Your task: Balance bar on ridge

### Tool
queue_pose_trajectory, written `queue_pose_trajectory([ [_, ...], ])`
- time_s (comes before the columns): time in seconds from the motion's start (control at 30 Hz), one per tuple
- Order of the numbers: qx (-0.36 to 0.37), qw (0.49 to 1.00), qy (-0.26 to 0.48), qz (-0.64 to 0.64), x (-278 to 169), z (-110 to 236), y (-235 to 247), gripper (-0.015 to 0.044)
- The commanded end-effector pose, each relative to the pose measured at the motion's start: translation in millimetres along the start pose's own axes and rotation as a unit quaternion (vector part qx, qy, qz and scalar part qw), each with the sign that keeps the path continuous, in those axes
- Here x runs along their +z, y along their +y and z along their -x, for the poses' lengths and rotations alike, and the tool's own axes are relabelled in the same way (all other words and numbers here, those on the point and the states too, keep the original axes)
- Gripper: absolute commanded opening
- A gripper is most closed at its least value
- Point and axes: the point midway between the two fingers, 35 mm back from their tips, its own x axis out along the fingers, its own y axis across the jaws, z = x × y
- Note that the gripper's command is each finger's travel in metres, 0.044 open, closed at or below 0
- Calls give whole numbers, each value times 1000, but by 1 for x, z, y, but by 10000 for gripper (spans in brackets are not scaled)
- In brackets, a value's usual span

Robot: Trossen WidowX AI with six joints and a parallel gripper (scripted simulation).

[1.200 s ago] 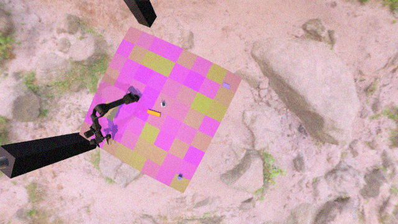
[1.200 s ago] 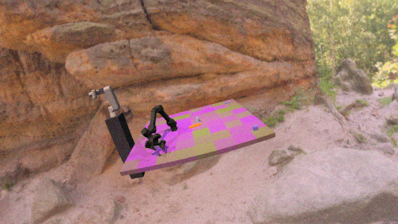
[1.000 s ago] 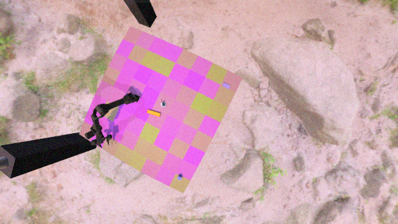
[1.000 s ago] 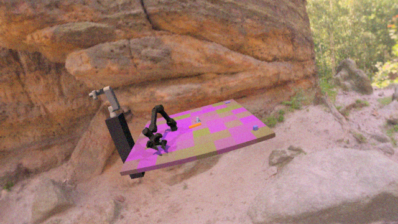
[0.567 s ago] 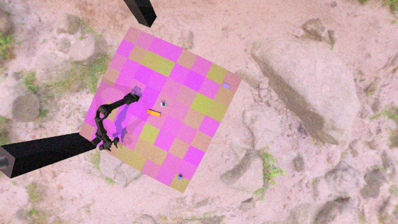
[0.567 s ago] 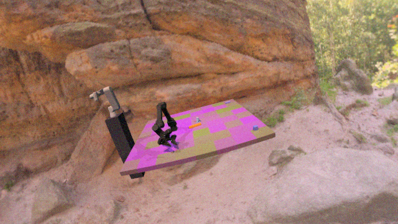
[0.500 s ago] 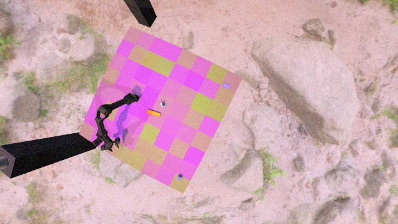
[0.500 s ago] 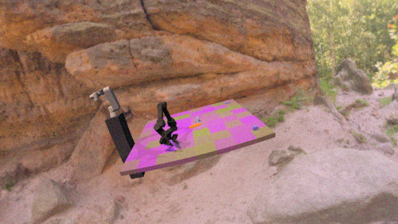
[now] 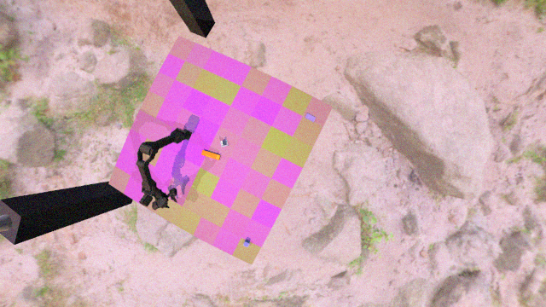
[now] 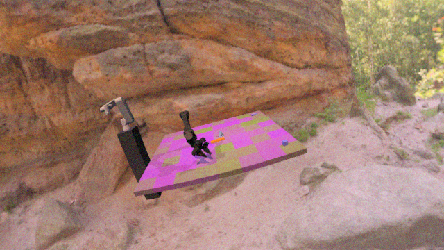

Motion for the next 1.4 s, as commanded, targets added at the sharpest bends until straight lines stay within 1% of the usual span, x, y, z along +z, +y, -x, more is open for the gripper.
queue_pose_trajectory([
  [0.0,21,1000,15,-2,9,-4,24,315],
  [0.33,75,996,55,4,31,-8,89,315],
  [0.67,123,987,99,19,44,-3,154,315],
  [1.0,163,975,146,42,49,12,214,315],
  [1.37,198,957,200,77,44,38,273,315],
])
